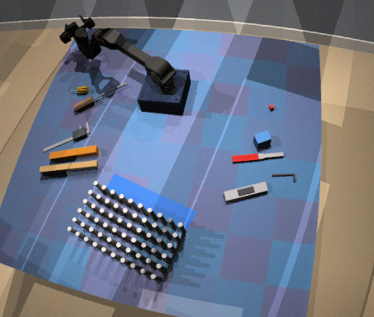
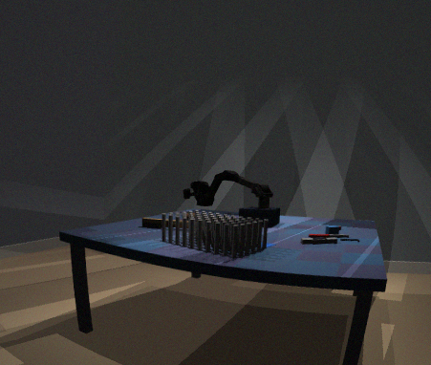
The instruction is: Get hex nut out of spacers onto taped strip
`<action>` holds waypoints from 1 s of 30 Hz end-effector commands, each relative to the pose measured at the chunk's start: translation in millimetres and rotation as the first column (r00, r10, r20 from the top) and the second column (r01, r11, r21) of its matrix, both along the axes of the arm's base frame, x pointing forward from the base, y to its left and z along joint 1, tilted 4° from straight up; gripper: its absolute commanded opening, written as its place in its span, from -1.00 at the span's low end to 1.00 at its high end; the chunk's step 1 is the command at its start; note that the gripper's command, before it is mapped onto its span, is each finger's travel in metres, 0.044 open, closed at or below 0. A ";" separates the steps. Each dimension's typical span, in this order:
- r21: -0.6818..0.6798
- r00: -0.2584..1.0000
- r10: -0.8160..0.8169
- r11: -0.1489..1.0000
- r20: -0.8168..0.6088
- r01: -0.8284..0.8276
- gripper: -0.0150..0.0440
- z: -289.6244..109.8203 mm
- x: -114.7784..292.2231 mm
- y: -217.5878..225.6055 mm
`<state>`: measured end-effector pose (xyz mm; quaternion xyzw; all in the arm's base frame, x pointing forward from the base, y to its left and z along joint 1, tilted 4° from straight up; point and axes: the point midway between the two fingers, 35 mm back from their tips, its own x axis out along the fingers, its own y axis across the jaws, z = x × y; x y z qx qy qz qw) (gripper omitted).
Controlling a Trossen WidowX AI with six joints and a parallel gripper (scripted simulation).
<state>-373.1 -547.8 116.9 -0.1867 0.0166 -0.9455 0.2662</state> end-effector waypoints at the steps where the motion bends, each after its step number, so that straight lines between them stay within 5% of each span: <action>1: 0.001 1.000 0.005 1.000 0.001 -0.005 0.95 0.1 2.6 -1.6; 16: 0.112 0.904 0.419 0.897 0.089 -0.427 1.00 5.7 247.3 -85.9; 30: 0.217 0.637 0.747 0.601 0.189 -0.769 1.00 4.5 504.8 -52.6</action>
